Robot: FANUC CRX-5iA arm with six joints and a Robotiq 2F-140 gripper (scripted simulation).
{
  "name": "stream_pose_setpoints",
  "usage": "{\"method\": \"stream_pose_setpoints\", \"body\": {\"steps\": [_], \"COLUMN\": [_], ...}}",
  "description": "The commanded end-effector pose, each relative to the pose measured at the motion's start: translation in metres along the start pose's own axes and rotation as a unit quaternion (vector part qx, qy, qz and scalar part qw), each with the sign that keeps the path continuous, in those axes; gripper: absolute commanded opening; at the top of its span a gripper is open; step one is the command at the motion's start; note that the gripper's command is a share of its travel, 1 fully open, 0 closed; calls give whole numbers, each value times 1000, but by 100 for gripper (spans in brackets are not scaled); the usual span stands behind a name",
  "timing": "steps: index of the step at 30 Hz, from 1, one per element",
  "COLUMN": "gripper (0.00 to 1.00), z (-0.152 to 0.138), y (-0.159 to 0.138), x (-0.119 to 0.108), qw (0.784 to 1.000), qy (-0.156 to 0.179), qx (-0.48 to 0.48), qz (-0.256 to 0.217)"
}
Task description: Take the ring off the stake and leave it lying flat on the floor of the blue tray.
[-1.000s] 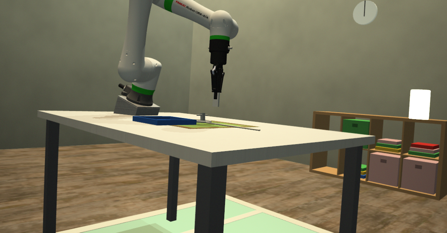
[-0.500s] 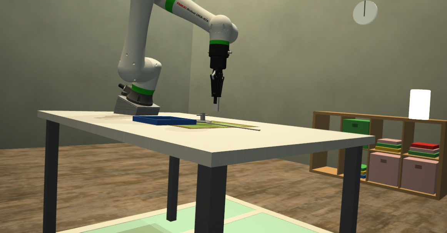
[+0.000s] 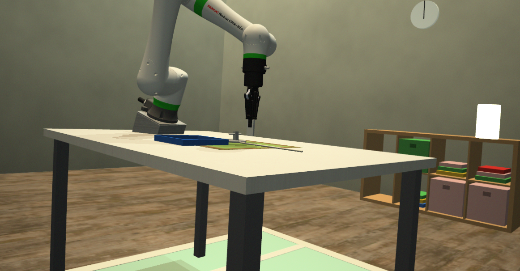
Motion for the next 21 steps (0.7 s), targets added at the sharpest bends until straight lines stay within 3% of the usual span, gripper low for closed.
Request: {"method": "stream_pose_setpoints", "body": {"steps": [1,21], "gripper": [10,10], "z": [0,0], "y": [-1,0], "x": [4,15], "qw": [1000,1000], "qy": [0,0], "qx": [0,0], "qz": [-1,-1]}}
Point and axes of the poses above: the point where the finger pads meet when closed, its own x axis out along the fingers, its own z axis across the jaws, y = z × x, the point moved 8 cm from there along -x, back along the fingers, and after that the axes turned 4 degrees about x, right-handed, at the moved point
